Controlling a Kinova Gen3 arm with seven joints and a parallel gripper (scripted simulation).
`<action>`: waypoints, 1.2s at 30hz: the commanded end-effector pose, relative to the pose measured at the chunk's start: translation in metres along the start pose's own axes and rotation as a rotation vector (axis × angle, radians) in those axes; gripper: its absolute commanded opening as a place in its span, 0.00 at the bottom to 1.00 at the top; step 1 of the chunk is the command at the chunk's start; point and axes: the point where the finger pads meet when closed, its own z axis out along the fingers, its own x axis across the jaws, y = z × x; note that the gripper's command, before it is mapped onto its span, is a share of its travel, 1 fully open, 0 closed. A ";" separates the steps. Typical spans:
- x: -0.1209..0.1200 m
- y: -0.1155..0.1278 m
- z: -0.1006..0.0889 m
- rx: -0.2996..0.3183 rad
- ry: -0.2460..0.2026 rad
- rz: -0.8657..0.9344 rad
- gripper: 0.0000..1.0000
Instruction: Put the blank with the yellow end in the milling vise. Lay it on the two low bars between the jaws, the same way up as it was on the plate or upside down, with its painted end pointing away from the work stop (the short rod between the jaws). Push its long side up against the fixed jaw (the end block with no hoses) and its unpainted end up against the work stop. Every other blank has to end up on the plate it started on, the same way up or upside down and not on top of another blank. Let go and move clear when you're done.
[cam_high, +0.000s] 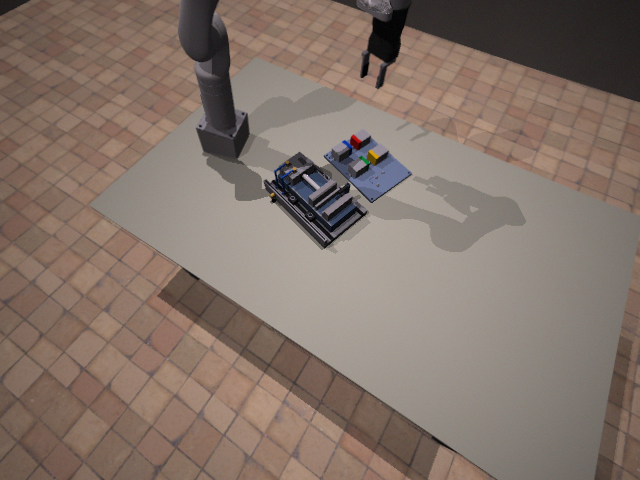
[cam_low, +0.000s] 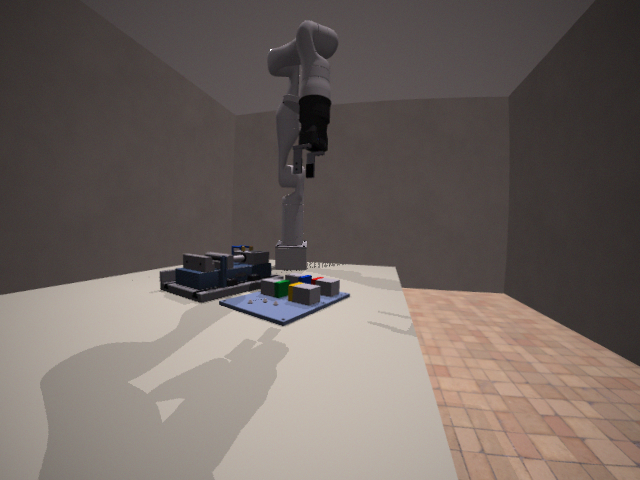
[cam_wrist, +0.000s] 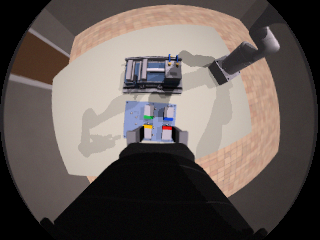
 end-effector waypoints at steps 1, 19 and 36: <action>-0.002 0.000 0.000 -0.006 -0.009 -0.059 1.00; -0.003 0.000 0.000 -0.007 -0.008 -0.157 1.00; -0.002 0.000 0.000 -0.006 -0.005 -0.004 1.00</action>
